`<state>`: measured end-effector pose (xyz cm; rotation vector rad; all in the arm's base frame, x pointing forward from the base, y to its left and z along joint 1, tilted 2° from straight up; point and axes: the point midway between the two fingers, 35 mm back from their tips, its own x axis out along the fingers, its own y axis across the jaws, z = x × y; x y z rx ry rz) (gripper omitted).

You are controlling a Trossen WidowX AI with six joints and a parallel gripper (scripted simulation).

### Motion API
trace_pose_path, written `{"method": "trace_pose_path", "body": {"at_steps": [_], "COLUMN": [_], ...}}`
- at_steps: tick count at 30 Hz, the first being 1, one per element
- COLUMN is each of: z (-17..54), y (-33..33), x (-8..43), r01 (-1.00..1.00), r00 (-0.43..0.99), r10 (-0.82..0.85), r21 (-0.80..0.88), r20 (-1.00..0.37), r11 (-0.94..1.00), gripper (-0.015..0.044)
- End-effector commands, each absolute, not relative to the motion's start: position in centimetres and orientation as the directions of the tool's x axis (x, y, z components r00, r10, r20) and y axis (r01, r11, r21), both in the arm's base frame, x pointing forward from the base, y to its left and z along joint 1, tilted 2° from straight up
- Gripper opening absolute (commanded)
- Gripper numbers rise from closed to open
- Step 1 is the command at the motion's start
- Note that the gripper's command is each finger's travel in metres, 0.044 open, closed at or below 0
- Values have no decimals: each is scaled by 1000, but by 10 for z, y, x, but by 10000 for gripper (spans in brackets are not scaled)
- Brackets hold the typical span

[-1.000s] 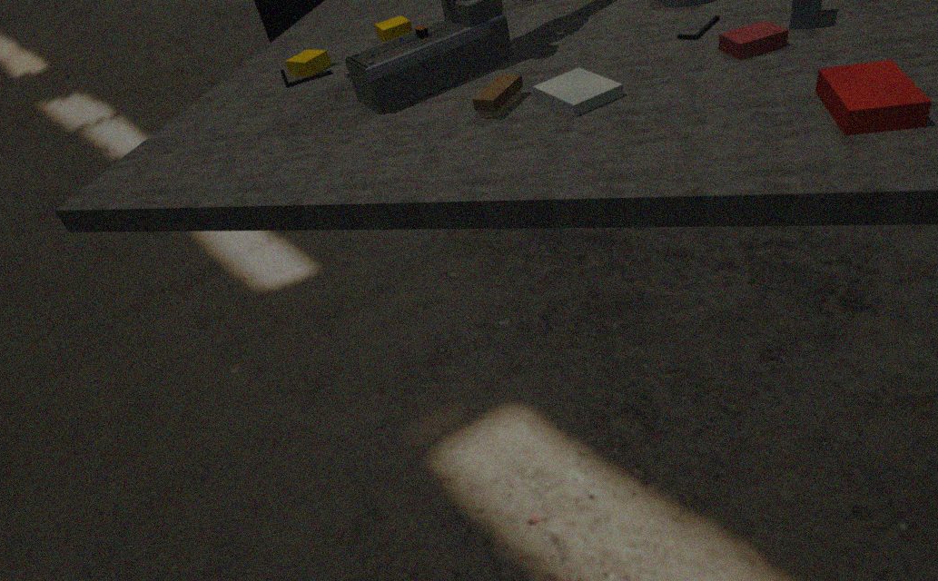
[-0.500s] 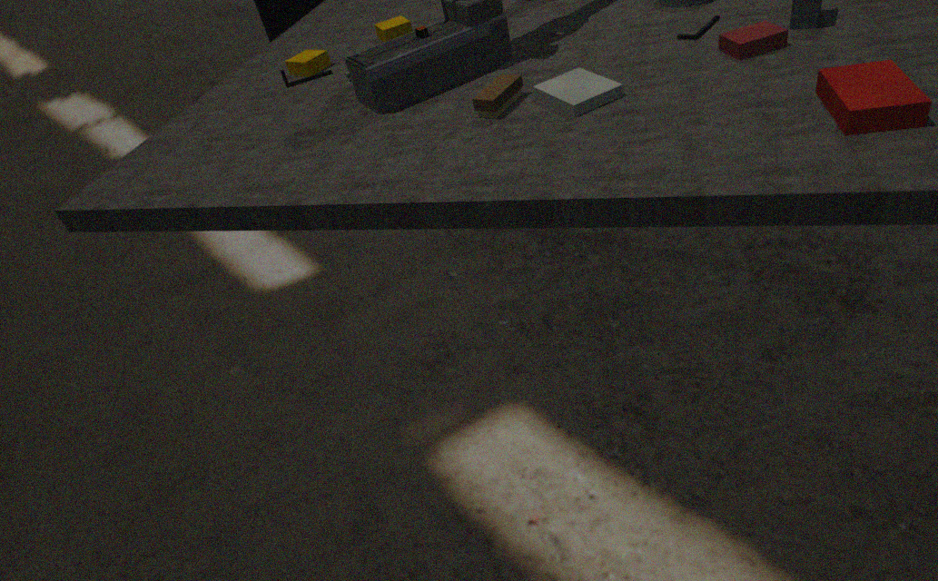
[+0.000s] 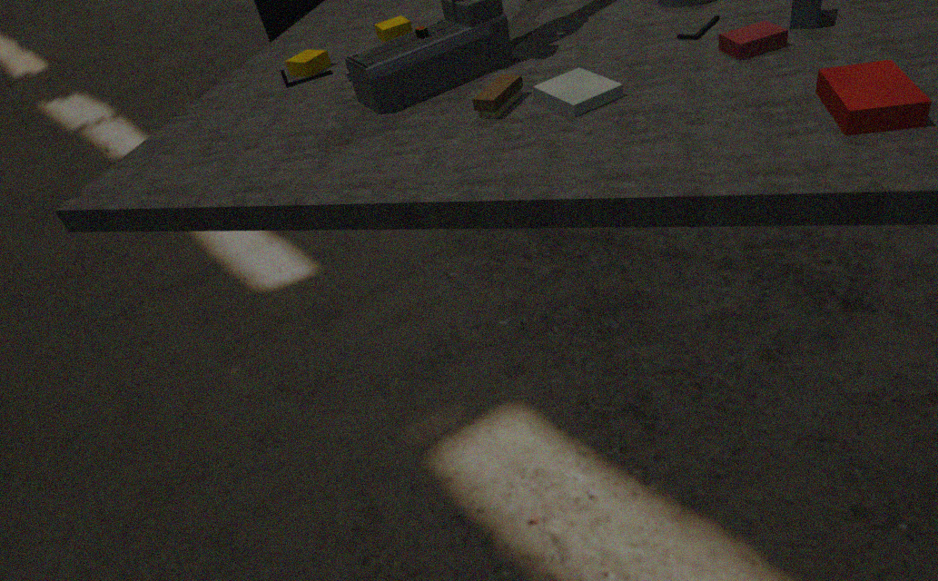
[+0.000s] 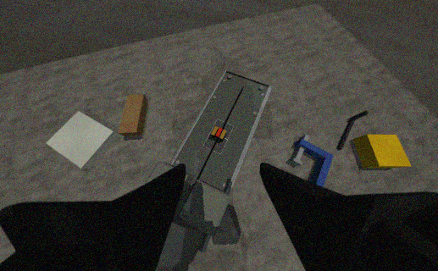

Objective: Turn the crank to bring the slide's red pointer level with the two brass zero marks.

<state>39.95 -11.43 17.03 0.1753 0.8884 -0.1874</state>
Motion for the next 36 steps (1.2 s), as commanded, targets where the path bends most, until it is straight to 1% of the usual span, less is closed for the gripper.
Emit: {"method": "trace_pose_path", "body": {"at_steps": [1,10,30,36], "z": [170,170,170,170], "y": [-114,-114,-114,-114], "x": [400,400,400,400], "r01": [235,235,234,234], "r00": [616,616,616,616], "r10": [-90,-90,-89,-89], "r21": [73,73,75,75], "r20": [-782,-782,-782,-782], "r11": [969,969,969,969], "gripper": [230,0,0,157]}}
